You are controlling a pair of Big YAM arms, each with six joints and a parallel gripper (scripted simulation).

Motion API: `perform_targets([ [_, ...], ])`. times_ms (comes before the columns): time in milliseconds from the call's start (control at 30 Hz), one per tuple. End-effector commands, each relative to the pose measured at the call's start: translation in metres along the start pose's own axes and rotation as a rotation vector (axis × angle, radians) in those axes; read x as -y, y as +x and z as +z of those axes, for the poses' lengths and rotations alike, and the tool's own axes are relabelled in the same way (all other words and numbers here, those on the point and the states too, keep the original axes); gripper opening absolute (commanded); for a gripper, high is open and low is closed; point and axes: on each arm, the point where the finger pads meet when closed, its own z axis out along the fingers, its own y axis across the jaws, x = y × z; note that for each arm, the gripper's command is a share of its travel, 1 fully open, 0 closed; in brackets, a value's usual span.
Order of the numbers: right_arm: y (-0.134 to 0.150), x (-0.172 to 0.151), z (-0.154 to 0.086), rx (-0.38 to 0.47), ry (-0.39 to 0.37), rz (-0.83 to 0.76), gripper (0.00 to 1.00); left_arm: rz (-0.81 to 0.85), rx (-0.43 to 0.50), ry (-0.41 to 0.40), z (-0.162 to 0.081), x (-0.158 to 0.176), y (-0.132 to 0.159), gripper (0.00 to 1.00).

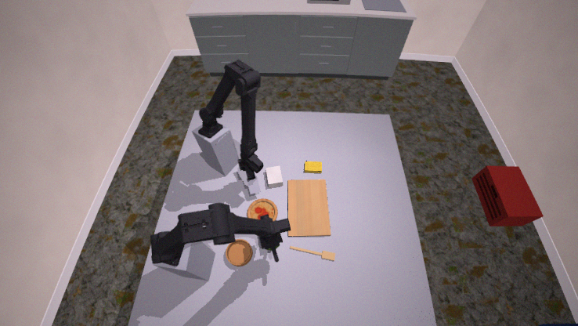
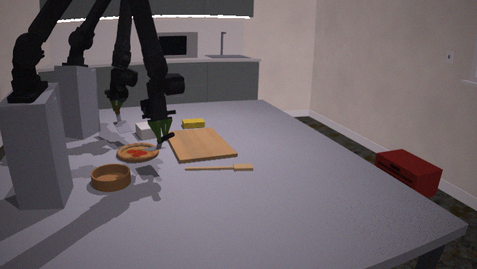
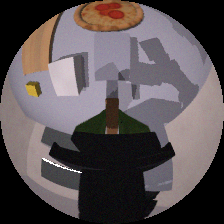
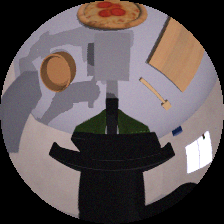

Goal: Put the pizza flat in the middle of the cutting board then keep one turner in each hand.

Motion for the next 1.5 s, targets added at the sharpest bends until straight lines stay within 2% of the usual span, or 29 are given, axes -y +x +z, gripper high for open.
perform_targets([
  [0,-0.009,0.014,-0.011,-0.002,0.027,0.000,0.06,-0.030,0.000,0.002,0.003,-0.008,0.001,0.06],
  [100,-0.012,0.015,-0.007,-0.001,0.024,-0.005,0.06,-0.046,-0.006,0.005,0.005,-0.003,0.008,0.06],
  [167,-0.008,0.019,-0.008,-0.002,0.041,-0.004,0.06,-0.032,-0.008,0.009,0.004,0.002,0.006,0.06],
  [267,-0.001,0.013,-0.006,0.000,0.025,0.007,0.06,-0.033,0.006,-0.002,0.001,-0.003,0.000,0.06],
  [300,-0.004,0.016,0.004,0.000,0.028,0.002,0.06,-0.023,0.004,0.002,0.010,-0.006,-0.001,0.06],
  [467,-0.008,0.006,0.017,0.000,0.010,-0.008,0.06,-0.015,-0.012,0.011,0.024,0.003,0.008,0.06],
  [567,-0.009,0.019,0.013,-0.002,0.033,-0.004,0.06,-0.021,-0.004,0.006,0.027,-0.003,-0.001,0.06],
  [700,-0.009,0.014,0.028,-0.001,0.018,-0.003,0.06,-0.020,-0.006,0.006,0.034,-0.005,-0.005,0.06],
  [800,-0.006,0.019,0.022,-0.002,0.030,0.006,0.06,-0.023,-0.005,0.006,0.033,-0.005,-0.005,0.06],
  [900,-0.011,0.014,0.036,-0.002,0.024,0.001,0.06,-0.013,-0.017,0.014,0.043,0.003,0.003,0.06],
  [1000,-0.016,-0.006,0.046,0.001,0.001,-0.012,0.06,-0.018,-0.013,0.013,0.050,-0.001,-0.005,0.06],
  [1133,-0.012,0.015,0.047,-0.002,0.026,0.004,0.06,-0.021,-0.008,0.008,0.054,-0.005,-0.010,0.06],
  [1267,-0.017,0.012,0.057,-0.001,0.018,-0.002,0.06,-0.022,-0.003,0.005,0.063,-0.005,-0.014,0.06],
  [1300,-0.017,0.018,0.050,-0.003,0.034,-0.002,0.06,-0.023,-0.008,0.008,0.063,-0.004,-0.012,0.06],
  [1367,-0.017,0.018,0.050,-0.003,0.034,-0.002,0.06,-0.023,-0.008,0.008,0.063,-0.004,-0.012,0.06],
  [1400,-0.017,0.012,0.061,-0.002,0.022,0.001,0.06,-0.015,-0.016,0.013,0.067,0.003,-0.006,0.06],
  [1467,-0.017,0.010,0.067,-0.001,0.018,0.003,0.06,-0.015,-0.018,0.016,0.071,0.005,-0.004,0.06],
])
